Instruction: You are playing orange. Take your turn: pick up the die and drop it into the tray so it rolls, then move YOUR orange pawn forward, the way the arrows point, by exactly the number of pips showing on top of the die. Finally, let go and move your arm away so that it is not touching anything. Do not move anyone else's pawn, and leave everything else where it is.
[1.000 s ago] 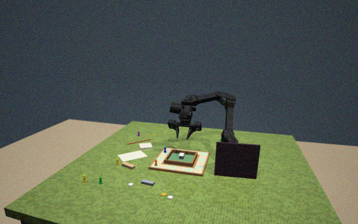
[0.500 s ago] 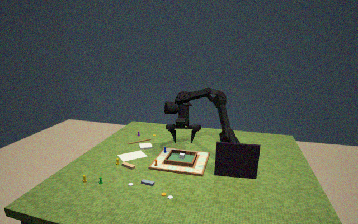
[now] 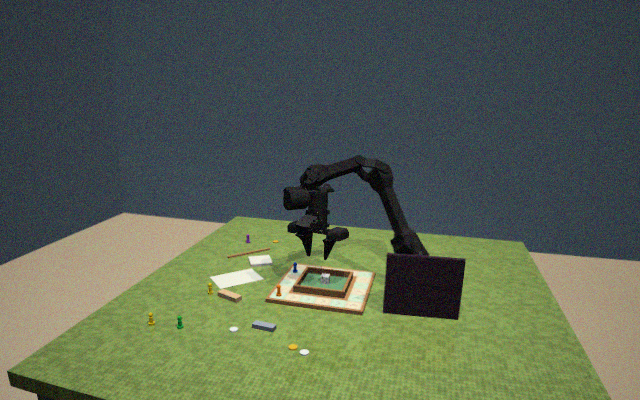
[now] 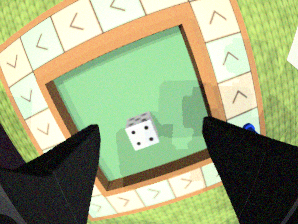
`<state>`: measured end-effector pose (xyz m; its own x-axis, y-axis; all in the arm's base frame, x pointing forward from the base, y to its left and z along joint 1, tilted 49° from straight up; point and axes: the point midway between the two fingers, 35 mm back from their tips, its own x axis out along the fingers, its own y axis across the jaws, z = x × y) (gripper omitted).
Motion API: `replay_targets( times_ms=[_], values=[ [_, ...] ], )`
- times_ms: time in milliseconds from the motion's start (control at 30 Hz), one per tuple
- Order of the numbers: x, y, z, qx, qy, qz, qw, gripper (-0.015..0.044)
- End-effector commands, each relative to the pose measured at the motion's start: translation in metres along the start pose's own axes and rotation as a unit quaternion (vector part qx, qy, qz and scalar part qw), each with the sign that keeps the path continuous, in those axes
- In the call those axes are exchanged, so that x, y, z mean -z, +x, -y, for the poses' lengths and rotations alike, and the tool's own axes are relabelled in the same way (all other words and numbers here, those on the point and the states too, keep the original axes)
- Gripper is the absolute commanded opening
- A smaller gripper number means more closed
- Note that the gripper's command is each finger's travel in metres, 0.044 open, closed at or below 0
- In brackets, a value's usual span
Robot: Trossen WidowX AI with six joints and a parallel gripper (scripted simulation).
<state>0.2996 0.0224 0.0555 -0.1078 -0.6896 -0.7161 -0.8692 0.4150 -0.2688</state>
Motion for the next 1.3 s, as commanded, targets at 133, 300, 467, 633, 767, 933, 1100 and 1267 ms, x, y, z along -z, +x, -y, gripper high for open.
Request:
replay_targets(
  times_ms=[133, 300, 467, 633, 767, 933, 1100, 1267],
  values=[
    [-0.066, 0.016, 0.038, 0.017, 0.42, -0.012, 0.908, 0.02],
    [-0.097, 0.026, 0.05, 0.029, 0.591, -0.008, 0.806, 0.02],
    [-0.113, 0.034, 0.056, 0.035, 0.675, -0.005, 0.737, 0.02],
    [-0.114, 0.034, 0.056, 0.035, 0.676, -0.004, 0.736, 0.02],
    [-0.114, 0.034, 0.056, 0.035, 0.676, -0.004, 0.736, 0.02],
    [-0.114, 0.034, 0.056, 0.035, 0.676, -0.004, 0.736, 0.02],
    [-0.114, 0.034, 0.057, 0.035, 0.676, -0.004, 0.736, 0.02],
    [-0.113, 0.048, 0.058, 0.035, 0.676, -0.004, 0.736, 0.02]
  ],
)
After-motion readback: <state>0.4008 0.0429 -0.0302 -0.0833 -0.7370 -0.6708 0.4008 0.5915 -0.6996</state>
